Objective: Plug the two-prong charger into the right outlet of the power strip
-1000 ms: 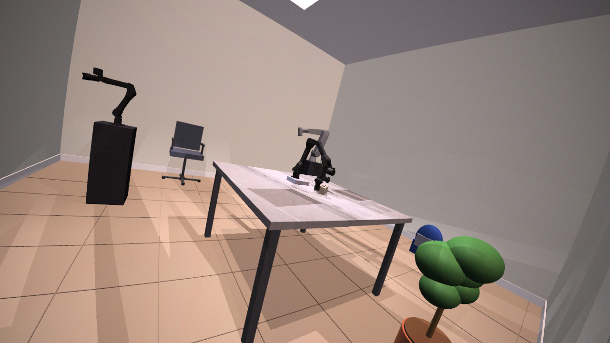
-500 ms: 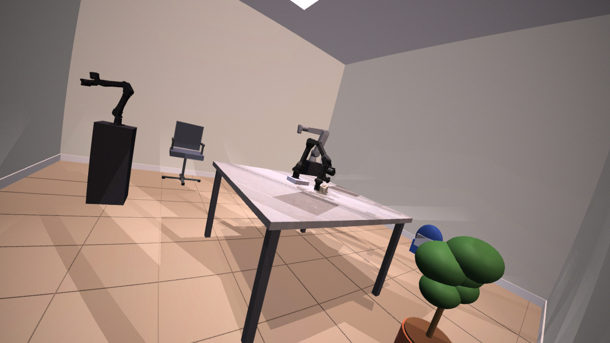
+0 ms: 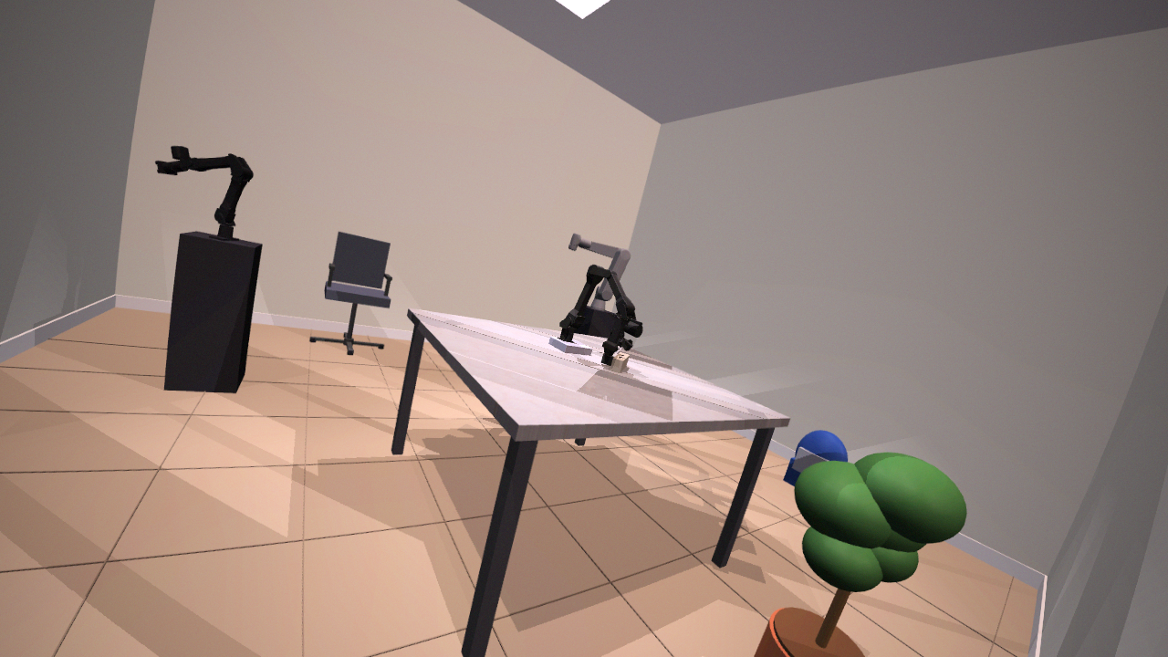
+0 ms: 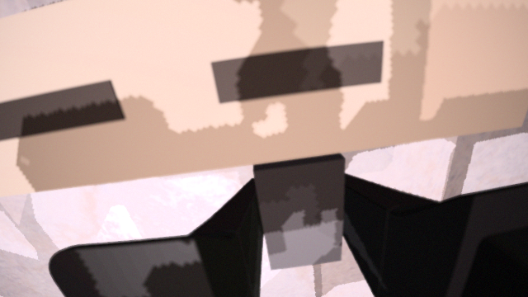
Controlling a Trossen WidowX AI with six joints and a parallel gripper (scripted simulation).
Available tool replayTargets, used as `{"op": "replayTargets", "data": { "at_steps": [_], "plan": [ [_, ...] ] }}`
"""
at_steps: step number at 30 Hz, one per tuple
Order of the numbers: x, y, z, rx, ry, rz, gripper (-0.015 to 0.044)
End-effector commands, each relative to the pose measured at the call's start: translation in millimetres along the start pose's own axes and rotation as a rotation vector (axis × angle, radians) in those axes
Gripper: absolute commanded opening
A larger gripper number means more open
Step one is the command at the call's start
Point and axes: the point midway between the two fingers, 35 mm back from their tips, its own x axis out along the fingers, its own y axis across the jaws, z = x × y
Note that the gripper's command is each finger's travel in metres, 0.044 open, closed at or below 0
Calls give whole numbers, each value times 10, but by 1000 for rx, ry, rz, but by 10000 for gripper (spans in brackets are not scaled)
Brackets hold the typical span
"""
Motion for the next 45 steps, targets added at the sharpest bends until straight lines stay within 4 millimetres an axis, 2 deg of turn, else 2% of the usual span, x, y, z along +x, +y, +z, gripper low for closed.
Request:
{"op": "replayTargets", "data": {
  "at_steps": [1,28,35,36,45],
  "plan": [
    [-18,-9,101,-1,-25,-3,0],
    [-17,-9,192,-1,-26,-3,0],
    [-15,-9,185,-1,-26,-3,0],
    [1,0,80,2,9,0,0],
    [1,0,80,2,9,0,0]
  ]
}}
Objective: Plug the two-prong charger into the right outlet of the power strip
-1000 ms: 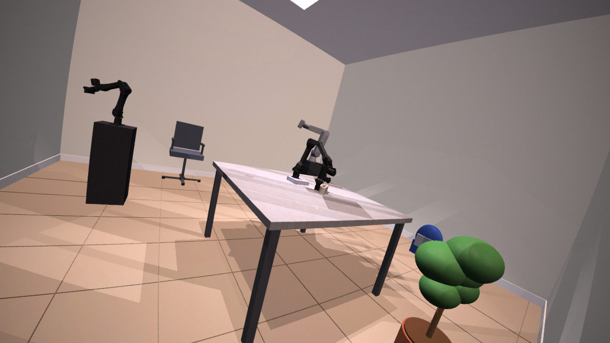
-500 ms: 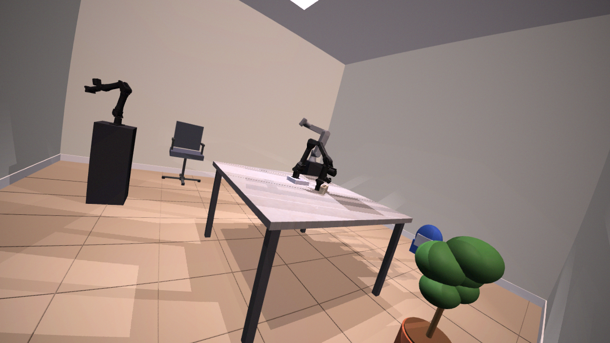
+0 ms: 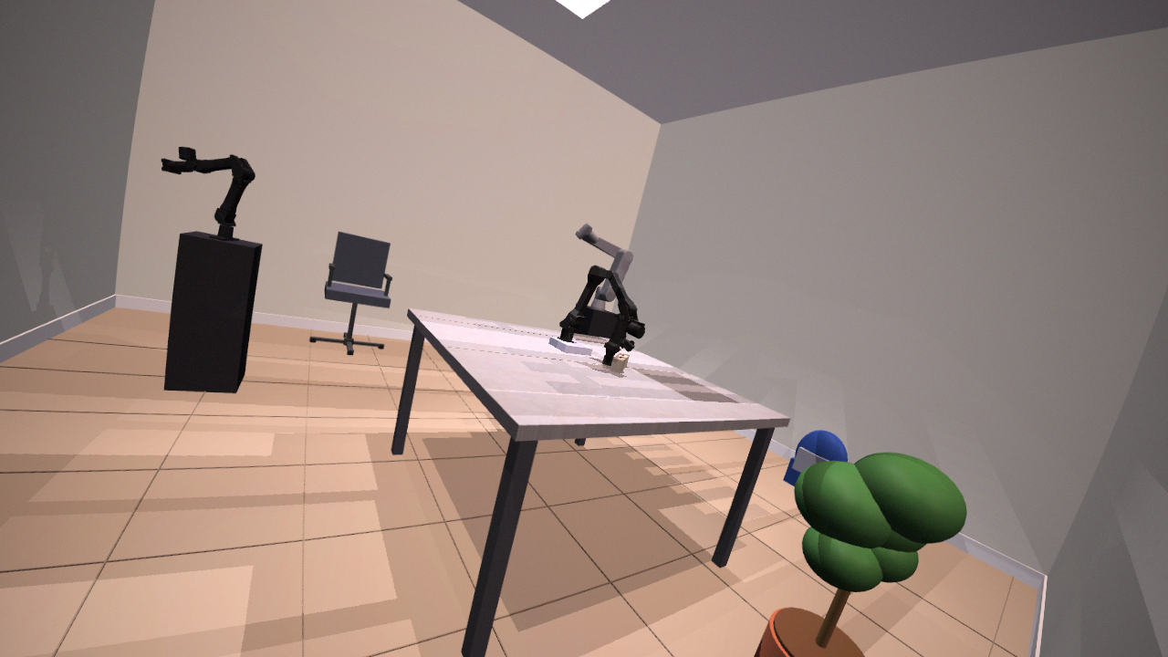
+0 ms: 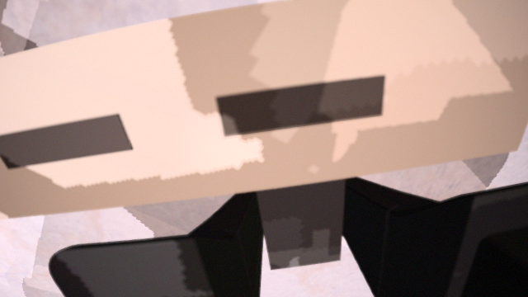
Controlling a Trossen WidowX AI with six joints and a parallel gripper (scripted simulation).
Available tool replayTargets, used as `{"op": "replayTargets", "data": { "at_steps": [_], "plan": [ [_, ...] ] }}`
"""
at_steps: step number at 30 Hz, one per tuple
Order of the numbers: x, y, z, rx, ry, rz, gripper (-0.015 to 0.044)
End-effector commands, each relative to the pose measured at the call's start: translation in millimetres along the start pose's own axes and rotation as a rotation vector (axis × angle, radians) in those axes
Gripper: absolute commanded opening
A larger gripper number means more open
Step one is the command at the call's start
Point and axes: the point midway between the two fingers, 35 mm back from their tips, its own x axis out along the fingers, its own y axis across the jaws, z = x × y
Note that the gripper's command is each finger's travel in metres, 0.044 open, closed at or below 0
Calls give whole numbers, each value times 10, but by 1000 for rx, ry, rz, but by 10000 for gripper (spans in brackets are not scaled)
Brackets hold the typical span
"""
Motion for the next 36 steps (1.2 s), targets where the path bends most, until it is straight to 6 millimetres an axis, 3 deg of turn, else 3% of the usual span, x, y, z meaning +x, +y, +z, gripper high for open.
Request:
{"op": "replayTargets", "data": {
  "at_steps": [1,17,36],
  "plan": [
    [0,-2,4,0,-2,-1,26],
    [0,-2,4,0,-2,-1,440],
    [5,-2,-50,-1,-16,-2,440]
  ]
}}
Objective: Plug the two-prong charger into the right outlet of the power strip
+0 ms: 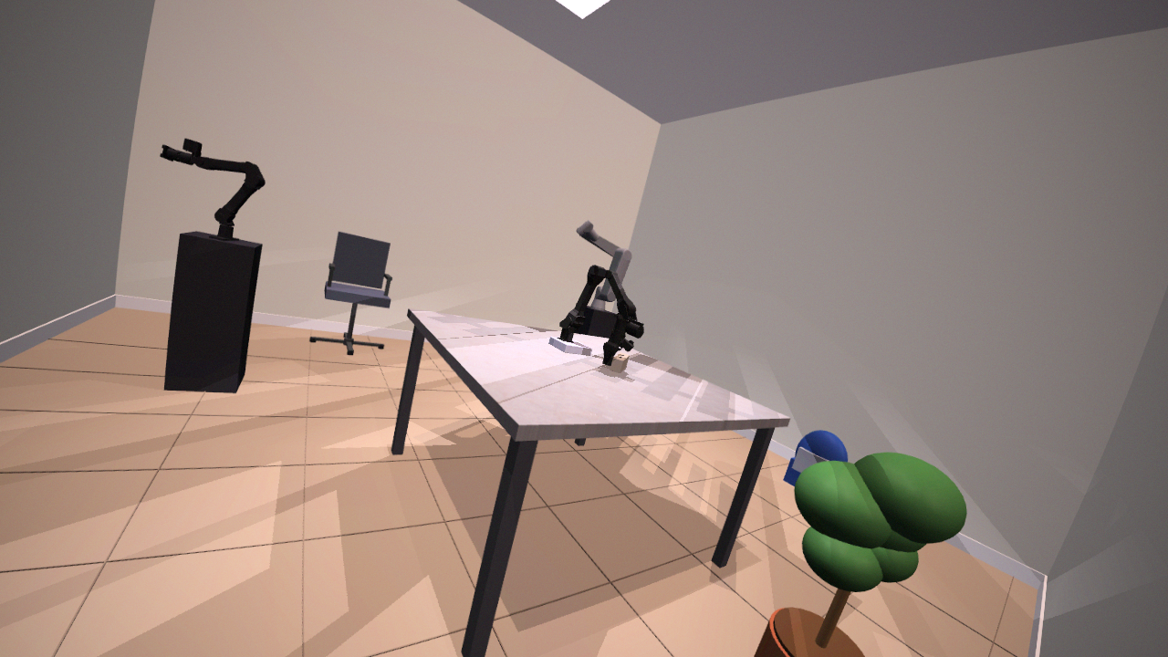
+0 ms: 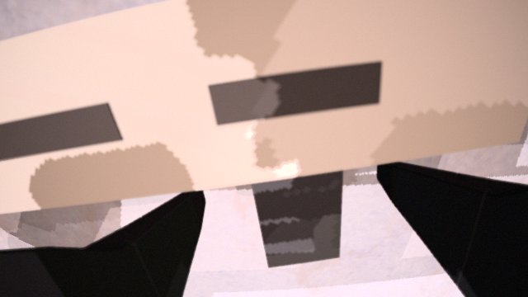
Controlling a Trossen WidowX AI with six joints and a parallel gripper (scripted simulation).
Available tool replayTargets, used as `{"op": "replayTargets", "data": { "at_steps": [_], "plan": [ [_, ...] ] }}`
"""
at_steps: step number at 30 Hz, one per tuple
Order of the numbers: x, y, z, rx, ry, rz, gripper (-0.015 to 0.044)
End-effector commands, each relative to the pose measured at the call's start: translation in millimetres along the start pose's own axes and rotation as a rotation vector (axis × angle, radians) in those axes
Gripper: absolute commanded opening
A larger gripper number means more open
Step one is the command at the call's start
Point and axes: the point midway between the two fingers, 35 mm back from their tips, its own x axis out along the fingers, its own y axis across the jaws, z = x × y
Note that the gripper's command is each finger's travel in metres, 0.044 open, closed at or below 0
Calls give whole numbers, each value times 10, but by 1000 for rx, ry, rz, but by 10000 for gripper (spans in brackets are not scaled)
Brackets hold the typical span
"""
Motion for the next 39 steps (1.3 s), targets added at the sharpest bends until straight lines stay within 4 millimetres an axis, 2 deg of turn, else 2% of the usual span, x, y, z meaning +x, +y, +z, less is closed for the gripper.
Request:
{"op": "replayTargets", "data": {
  "at_steps": [1,24,39],
  "plan": [
    [-5,8,-20,-4,-9,1,440],
    [4,7,-97,-6,-25,-1,440],
    [20,-11,-301,-6,-24,-1,440]
  ]
}}
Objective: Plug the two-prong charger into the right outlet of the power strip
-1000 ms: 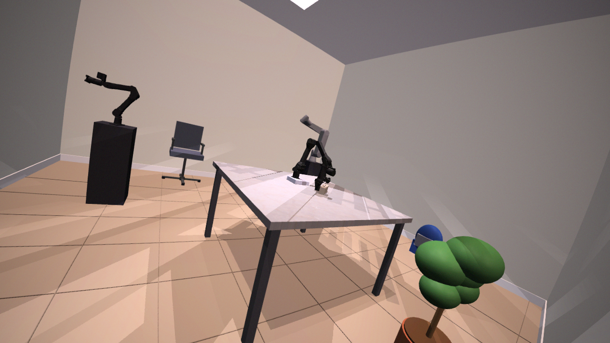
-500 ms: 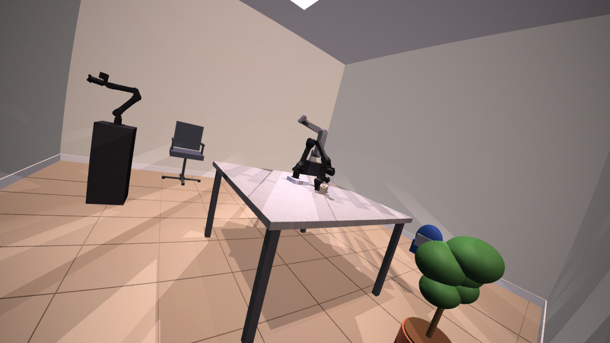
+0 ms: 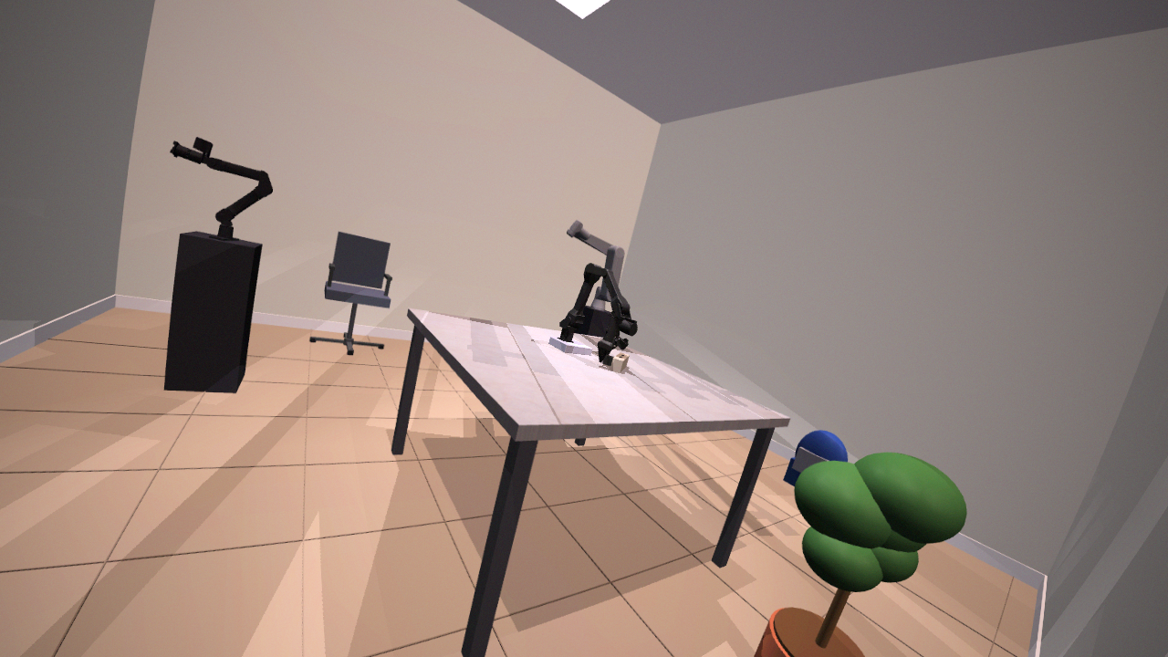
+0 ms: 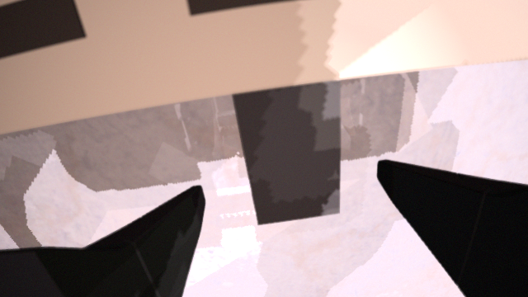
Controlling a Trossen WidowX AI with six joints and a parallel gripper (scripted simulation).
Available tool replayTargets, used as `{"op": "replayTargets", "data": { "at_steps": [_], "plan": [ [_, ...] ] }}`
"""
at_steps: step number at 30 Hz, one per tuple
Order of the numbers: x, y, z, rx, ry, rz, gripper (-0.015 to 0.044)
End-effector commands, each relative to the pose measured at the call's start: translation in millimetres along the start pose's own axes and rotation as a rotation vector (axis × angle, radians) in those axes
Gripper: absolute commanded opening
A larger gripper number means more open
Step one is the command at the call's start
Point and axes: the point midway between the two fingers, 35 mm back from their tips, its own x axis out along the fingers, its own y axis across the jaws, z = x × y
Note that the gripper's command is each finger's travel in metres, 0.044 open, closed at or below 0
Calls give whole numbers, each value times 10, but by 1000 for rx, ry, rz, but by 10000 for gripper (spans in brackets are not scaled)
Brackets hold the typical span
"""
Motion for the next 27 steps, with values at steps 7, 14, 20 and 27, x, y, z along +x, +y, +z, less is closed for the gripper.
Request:
{"op": "replayTargets", "data": {
  "at_steps": [7,14,20,27],
  "plan": [
    [4,-2,-156,-3,-5,-1,440],
    [16,-2,-255,-3,-4,-1,440],
    [27,1,-338,-3,-4,-1,440],
    [41,8,-426,-3,-3,-1,440]
  ]
}}
